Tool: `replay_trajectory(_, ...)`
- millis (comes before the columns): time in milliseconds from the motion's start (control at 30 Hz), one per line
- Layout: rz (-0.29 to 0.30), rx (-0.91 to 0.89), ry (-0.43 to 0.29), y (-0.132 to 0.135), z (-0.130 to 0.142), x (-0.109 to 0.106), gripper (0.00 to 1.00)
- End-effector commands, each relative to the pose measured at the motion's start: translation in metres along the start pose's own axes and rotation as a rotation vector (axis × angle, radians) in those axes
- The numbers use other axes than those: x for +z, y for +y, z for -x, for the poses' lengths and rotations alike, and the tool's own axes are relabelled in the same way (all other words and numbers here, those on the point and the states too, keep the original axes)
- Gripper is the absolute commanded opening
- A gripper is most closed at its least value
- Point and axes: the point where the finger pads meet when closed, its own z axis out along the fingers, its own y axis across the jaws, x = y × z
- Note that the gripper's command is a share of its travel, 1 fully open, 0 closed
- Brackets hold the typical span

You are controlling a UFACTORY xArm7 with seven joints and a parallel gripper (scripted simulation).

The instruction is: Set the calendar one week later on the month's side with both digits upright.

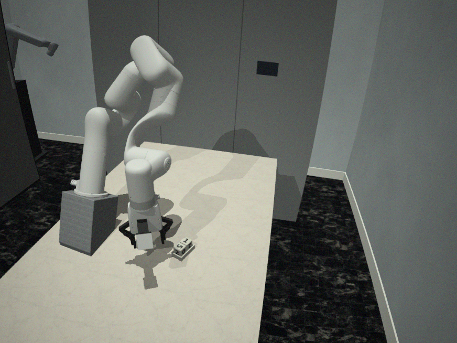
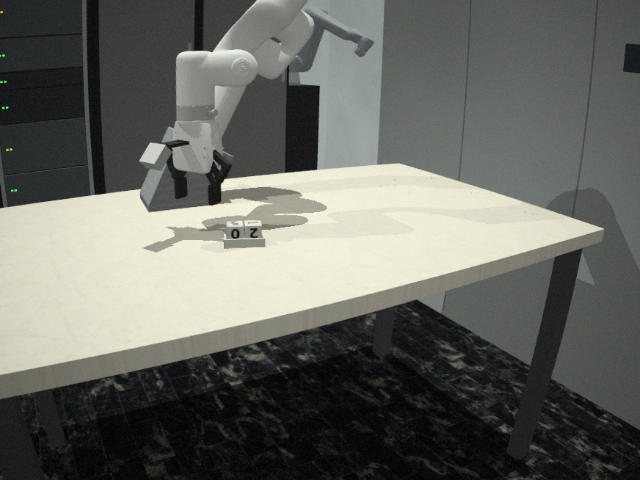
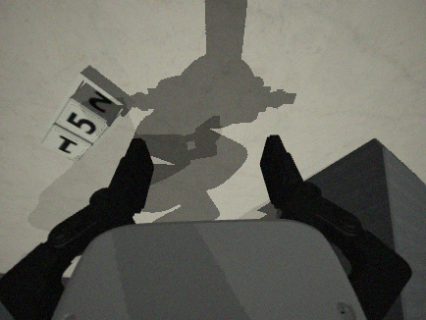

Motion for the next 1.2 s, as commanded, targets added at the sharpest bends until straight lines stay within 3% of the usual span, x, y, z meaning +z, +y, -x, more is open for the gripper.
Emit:
replay_trajectory(0,0.002,0.001,0.0,-0.001,-0.001,-0.017,1.0)
replay_trajectory(600,0.002,-0.018,0.0,-0.002,-0.001,-0.018,1.0)
replay_trajectory(1167,0.0,-0.493,-0.009,-0.028,0.001,-0.02,1.0)
